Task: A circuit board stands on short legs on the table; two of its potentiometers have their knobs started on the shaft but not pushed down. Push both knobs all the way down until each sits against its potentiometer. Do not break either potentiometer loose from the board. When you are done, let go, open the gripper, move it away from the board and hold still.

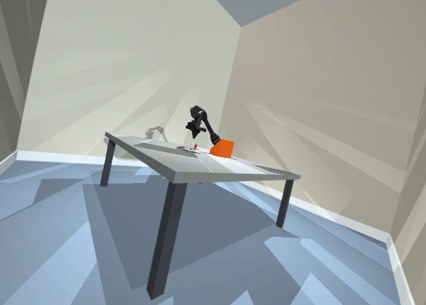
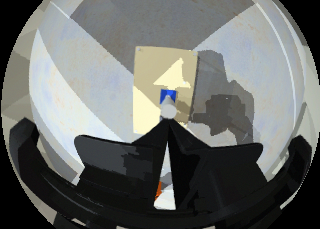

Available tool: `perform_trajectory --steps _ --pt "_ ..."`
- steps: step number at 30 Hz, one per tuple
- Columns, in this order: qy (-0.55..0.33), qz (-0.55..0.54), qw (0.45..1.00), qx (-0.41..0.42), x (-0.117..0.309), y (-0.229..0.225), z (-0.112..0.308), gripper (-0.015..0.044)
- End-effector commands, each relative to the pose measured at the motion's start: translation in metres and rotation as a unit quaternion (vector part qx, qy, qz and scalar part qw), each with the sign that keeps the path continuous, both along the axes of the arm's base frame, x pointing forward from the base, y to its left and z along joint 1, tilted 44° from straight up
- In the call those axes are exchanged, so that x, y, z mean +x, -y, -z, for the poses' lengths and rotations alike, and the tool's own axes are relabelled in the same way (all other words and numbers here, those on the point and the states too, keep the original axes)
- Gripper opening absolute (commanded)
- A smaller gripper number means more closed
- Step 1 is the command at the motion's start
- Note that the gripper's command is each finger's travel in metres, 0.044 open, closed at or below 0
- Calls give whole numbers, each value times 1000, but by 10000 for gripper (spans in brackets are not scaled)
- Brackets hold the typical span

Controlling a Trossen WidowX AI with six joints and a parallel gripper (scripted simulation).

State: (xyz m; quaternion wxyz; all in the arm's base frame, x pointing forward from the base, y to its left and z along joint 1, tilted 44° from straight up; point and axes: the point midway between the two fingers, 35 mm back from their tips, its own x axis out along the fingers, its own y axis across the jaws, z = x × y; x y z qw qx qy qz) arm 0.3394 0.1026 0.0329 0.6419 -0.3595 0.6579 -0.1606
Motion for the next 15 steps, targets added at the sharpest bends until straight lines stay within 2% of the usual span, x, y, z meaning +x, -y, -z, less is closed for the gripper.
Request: perform_trajectory --steps 1,15 --pt "-1 -2 1000 -3 0 4 3 0" --pt "-1 -2 1000 -3 2 16 16 0"
